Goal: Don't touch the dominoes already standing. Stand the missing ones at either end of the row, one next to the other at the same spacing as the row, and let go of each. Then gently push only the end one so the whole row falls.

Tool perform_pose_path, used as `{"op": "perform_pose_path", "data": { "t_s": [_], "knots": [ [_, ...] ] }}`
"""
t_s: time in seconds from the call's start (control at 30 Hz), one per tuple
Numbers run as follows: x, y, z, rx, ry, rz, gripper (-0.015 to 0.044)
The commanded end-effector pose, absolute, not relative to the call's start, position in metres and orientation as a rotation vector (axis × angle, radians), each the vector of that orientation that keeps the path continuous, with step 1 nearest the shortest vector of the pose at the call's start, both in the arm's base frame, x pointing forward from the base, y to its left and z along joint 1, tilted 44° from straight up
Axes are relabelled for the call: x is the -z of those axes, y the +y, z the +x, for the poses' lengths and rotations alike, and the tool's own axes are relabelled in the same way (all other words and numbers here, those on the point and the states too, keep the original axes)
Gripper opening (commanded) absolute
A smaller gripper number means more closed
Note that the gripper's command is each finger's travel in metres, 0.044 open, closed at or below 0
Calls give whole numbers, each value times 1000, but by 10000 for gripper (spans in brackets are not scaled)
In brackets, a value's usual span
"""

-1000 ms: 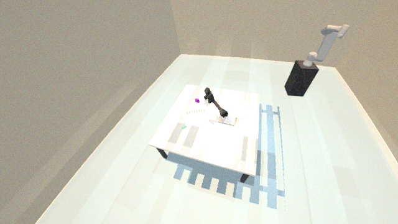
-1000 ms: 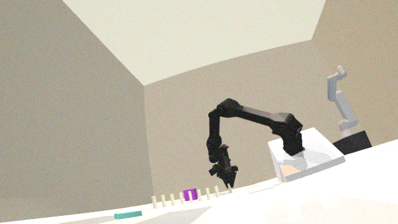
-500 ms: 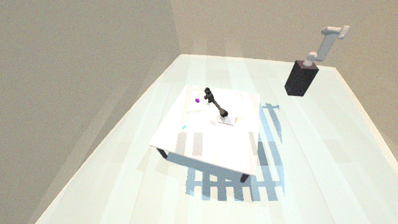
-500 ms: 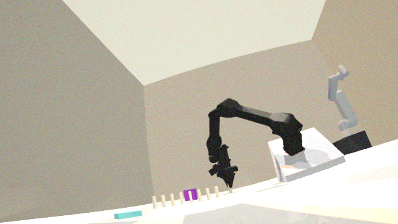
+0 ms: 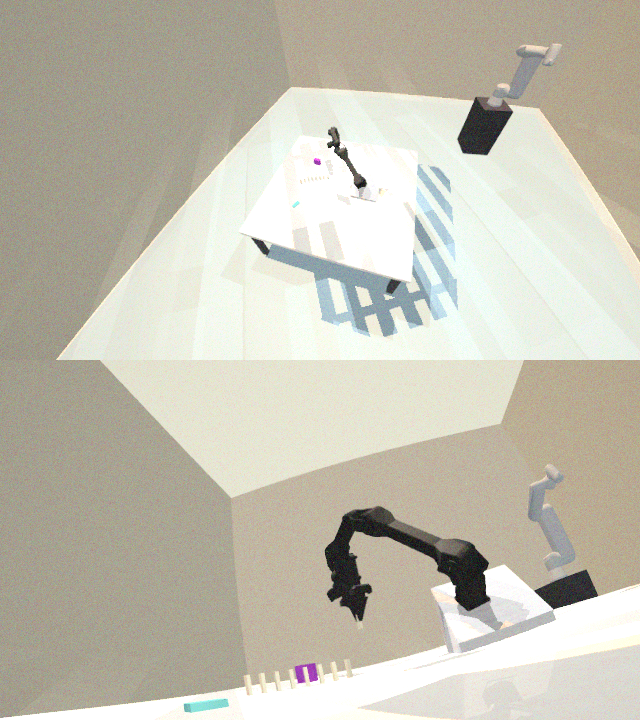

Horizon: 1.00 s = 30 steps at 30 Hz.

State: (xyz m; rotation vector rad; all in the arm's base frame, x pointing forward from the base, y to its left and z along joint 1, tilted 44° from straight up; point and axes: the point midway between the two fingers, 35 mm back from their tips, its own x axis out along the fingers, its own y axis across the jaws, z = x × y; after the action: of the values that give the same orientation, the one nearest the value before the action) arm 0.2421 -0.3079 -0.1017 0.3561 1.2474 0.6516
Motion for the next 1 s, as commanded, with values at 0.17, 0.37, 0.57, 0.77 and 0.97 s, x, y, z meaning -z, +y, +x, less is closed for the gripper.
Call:
{"op": "perform_pose_path", "data": {
  "t_s": [0.17,0.37,0.57,0.77,0.97],
  "knots": [
    [73,-288,251,-678,1258,365,107],
    [19,-232,267,-681,1255,370,107],
    [-14,-183,267,-688,1252,377,107],
    [-13,-183,268,-687,1252,377,107],
    [12,-165,277,-685,1252,375,107]
  ]
}}
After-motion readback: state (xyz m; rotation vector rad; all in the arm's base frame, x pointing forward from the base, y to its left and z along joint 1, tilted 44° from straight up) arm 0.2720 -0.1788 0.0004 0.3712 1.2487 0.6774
